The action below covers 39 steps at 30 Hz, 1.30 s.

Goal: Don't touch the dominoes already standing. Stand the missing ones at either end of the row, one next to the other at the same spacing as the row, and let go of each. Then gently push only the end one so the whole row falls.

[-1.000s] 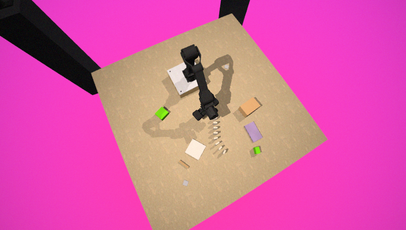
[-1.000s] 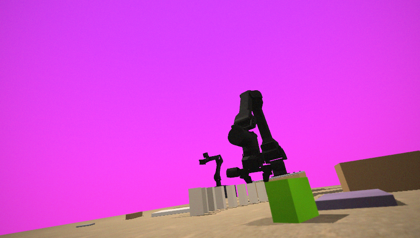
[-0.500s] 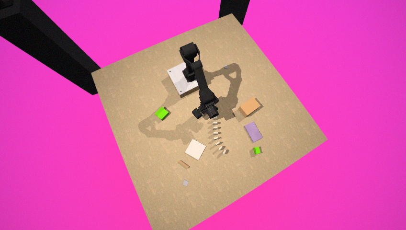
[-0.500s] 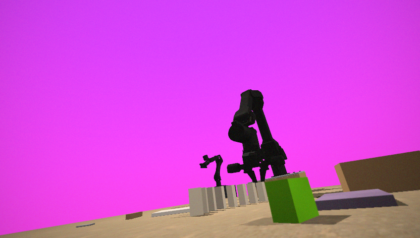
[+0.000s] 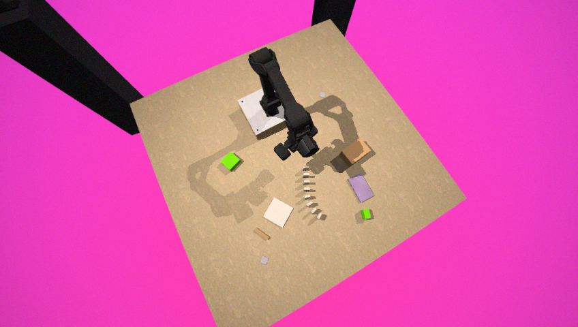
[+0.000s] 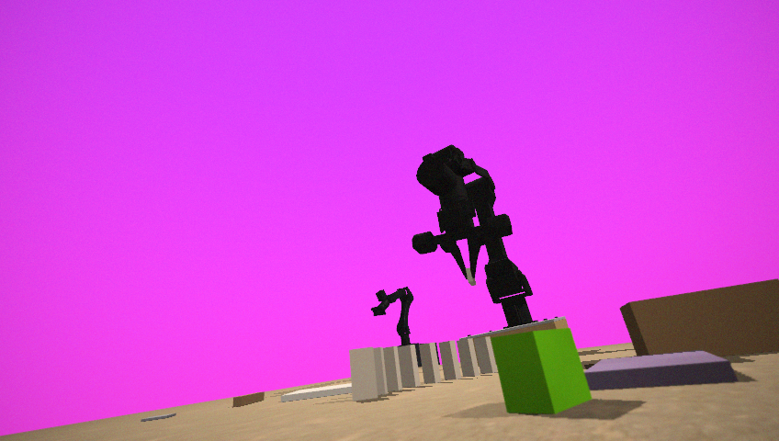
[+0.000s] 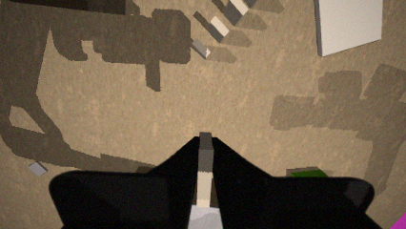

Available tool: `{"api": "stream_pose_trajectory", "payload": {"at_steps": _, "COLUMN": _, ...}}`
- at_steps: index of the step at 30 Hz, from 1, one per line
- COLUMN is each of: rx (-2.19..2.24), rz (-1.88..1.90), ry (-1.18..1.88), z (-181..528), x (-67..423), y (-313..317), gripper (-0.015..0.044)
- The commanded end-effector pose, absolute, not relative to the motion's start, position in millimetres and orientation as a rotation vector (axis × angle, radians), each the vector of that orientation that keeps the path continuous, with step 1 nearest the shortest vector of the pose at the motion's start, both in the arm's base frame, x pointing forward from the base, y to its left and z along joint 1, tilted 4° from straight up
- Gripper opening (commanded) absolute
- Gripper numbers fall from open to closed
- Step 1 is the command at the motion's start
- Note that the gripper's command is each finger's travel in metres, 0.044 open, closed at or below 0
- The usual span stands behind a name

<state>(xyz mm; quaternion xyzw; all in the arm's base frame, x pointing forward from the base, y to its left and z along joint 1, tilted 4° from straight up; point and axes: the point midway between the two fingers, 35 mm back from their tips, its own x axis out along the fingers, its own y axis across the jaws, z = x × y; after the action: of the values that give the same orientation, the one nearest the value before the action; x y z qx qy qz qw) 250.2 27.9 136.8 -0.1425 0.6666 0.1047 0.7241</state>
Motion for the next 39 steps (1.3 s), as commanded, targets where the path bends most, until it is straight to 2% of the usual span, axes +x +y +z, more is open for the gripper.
{"api": "stream_pose_trajectory", "payload": {"at_steps": 1, "rx": -0.162, "rz": 0.092, "ry": 1.484, "z": 142, "x": 254, "y": 12, "gripper": 0.0027}}
{"api": "stream_pose_trajectory", "payload": {"at_steps": 6, "rx": 0.386, "rz": -0.415, "ry": 1.439, "z": 145, "x": 263, "y": -50, "gripper": 0.0027}}
{"api": "stream_pose_trajectory", "payload": {"at_steps": 11, "rx": 0.922, "rz": -0.908, "ry": 1.262, "z": 148, "x": 257, "y": -117, "gripper": 0.0027}}
{"api": "stream_pose_trajectory", "payload": {"at_steps": 14, "rx": 1.076, "rz": -1.048, "ry": 1.184, "z": 149, "x": 252, "y": -136, "gripper": 0.0027}}
{"api": "stream_pose_trajectory", "payload": {"at_steps": 26, "rx": 1.078, "rz": -1.057, "ry": 1.183, "z": 148, "x": 251, "y": -137, "gripper": 0.0027}}
{"api": "stream_pose_trajectory", "payload": {"at_steps": 39, "rx": 0.840, "rz": -1.414, "ry": 1.139, "z": 108, "x": 235, "y": -132, "gripper": 0.0027}}
